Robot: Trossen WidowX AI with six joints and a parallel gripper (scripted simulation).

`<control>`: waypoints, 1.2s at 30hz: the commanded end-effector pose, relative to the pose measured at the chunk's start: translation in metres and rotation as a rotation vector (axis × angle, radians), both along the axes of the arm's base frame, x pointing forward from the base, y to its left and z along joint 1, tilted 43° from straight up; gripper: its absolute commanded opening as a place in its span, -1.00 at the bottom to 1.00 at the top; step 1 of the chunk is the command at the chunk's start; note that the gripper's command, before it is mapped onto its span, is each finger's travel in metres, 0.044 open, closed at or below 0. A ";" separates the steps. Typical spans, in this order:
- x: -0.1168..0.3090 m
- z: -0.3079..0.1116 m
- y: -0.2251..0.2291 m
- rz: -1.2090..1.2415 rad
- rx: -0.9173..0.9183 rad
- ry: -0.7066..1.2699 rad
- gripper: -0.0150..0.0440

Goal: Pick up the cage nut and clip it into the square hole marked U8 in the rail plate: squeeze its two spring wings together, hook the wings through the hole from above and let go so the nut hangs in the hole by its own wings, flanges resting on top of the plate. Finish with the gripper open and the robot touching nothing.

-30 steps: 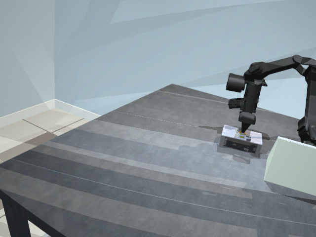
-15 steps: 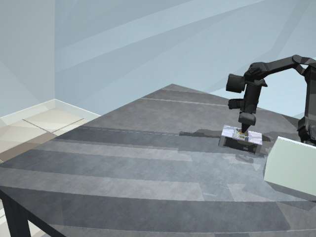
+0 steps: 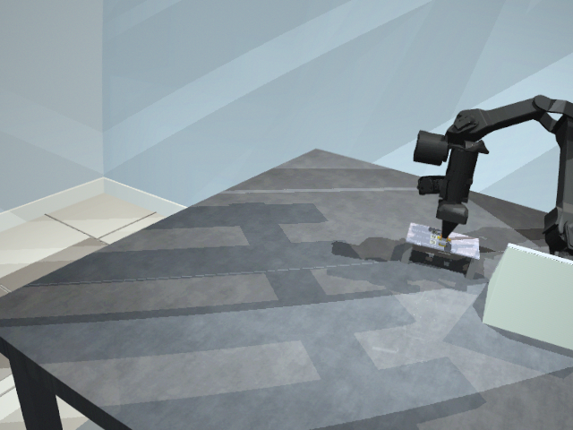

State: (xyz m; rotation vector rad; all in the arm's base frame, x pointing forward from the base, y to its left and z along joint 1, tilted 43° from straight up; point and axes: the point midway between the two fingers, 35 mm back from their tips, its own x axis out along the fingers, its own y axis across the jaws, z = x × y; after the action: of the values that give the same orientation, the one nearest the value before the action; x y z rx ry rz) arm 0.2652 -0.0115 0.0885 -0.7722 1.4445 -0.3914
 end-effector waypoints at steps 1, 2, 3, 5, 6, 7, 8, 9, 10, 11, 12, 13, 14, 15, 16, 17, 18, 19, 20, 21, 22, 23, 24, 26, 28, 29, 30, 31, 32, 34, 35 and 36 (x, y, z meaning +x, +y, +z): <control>0.000 -0.001 0.000 -0.003 -0.004 -0.002 -0.40; 0.000 -0.001 0.000 -0.003 -0.004 -0.002 -0.40; 0.000 -0.001 0.000 -0.003 -0.004 -0.002 -0.40; 0.000 -0.002 0.000 -0.003 -0.004 -0.002 -0.40; 0.000 -0.002 0.000 -0.003 -0.004 -0.002 -0.40; 0.000 -0.002 0.000 -0.003 -0.004 -0.002 -0.40; 0.000 -0.002 0.000 -0.003 -0.004 -0.002 -0.40; 0.000 -0.002 0.000 -0.003 -0.004 -0.002 -0.40; 0.000 -0.002 0.000 -0.003 -0.004 -0.002 -0.40; 0.000 -0.002 0.000 -0.003 -0.004 -0.002 -0.40; 0.000 -0.002 0.000 -0.003 -0.004 -0.002 -0.40; 0.000 -0.001 0.000 0.001 0.000 0.000 -0.31; 0.000 -0.001 0.000 0.001 0.000 0.000 -0.22; 0.000 -0.001 0.000 0.001 0.000 0.000 -0.14; 0.000 -0.001 0.000 0.001 0.000 0.000 -0.05; 0.000 -0.001 0.000 0.001 0.000 0.000 0.04; 0.000 -0.001 0.000 0.001 0.000 0.000 0.13; 0.000 -0.001 0.000 0.001 0.000 0.000 0.22; 0.000 -0.001 0.000 0.001 0.000 0.000 0.31; 0.000 -0.001 0.000 0.001 0.000 0.000 0.40; 0.000 -0.001 0.000 0.001 0.000 0.000 0.49; 0.000 -0.001 0.000 0.001 0.000 0.000 0.58; 0.000 -0.001 0.000 0.001 0.000 0.000 0.67; 0.000 -0.001 0.000 0.001 0.000 0.000 0.84; 0.000 -0.001 0.000 0.001 0.000 0.000 1.00; 0.000 -0.001 0.000 0.001 0.000 0.000 1.00; 0.000 -0.001 0.000 0.001 0.000 0.000 1.00; 0.000 -0.001 0.000 0.001 0.000 0.000 1.00; 0.000 0.001 0.002 0.001 0.000 0.000 1.00; -0.001 0.012 0.013 0.000 0.001 -0.001 1.00; -0.003 0.022 0.022 0.000 0.000 -0.001 1.00; -0.005 0.029 0.029 -0.001 -0.001 -0.002 1.00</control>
State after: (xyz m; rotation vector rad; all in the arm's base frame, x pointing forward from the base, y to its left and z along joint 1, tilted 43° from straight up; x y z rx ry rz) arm 0.2618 -0.0029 0.0985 -0.7791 1.4531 -0.3964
